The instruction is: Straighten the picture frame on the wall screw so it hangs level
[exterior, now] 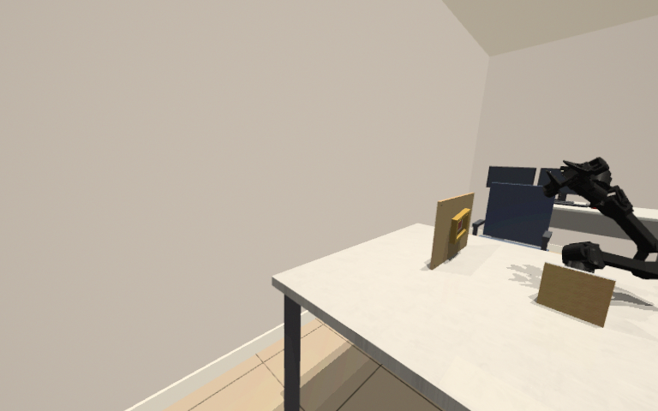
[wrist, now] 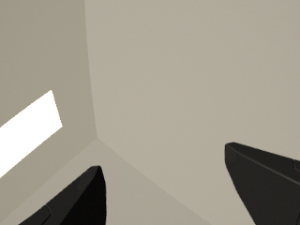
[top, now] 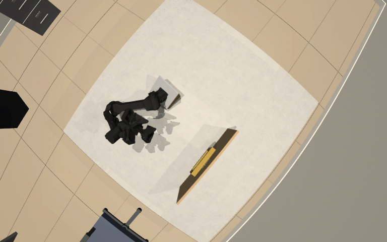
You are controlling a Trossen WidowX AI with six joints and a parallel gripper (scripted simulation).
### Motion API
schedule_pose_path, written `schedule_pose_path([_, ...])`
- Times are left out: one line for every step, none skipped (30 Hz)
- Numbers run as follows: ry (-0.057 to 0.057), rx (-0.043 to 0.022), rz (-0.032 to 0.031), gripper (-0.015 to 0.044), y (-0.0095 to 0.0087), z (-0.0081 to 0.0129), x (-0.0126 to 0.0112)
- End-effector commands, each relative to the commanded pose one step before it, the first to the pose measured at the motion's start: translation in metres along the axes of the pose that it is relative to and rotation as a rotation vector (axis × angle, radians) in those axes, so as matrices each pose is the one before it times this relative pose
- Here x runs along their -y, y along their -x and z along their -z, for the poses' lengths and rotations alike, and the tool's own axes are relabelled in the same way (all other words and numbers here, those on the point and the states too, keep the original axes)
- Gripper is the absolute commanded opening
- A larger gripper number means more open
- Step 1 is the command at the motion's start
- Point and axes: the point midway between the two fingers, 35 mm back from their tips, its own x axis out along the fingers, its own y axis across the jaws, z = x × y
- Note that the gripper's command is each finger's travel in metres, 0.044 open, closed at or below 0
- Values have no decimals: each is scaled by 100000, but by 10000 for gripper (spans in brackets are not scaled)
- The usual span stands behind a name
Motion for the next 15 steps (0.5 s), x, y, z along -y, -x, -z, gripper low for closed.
schedule_pose_path([-8487, 12040, 25492, 260, 445, 2003, 6282])
schedule_pose_path([-2081, 3349, 6347, 260, -80, 393, 1653])
schedule_pose_path([-2085, 3457, 6288, 260, -101, 371, 1666])
schedule_pose_path([-2087, 3562, 6225, 260, -122, 348, 1678])
schedule_pose_path([-2090, 3668, 6166, 260, -143, 324, 1690])
schedule_pose_path([-2093, 3771, 6103, 260, -165, 300, 1701])
schedule_pose_path([-2096, 3873, 6039, 260, -186, 275, 1711])
schedule_pose_path([-2097, 3971, 5971, 260, -208, 249, 1720])
schedule_pose_path([-1722, 3330, 4846, 260, -194, 183, 1416])
schedule_pose_path([-1034, 2029, 2886, 260, -131, 99, 851])
schedule_pose_path([-345, 682, 958, 260, -47, 31, 284])
schedule_pose_path([0, 0, 0, 260, 0, 0, 0])
schedule_pose_path([0, 0, 0, 260, 0, 0, 0])
schedule_pose_path([0, 0, 0, 260, 0, 0, 0])
schedule_pose_path([0, 0, 0, 260, 0, 0, 0])
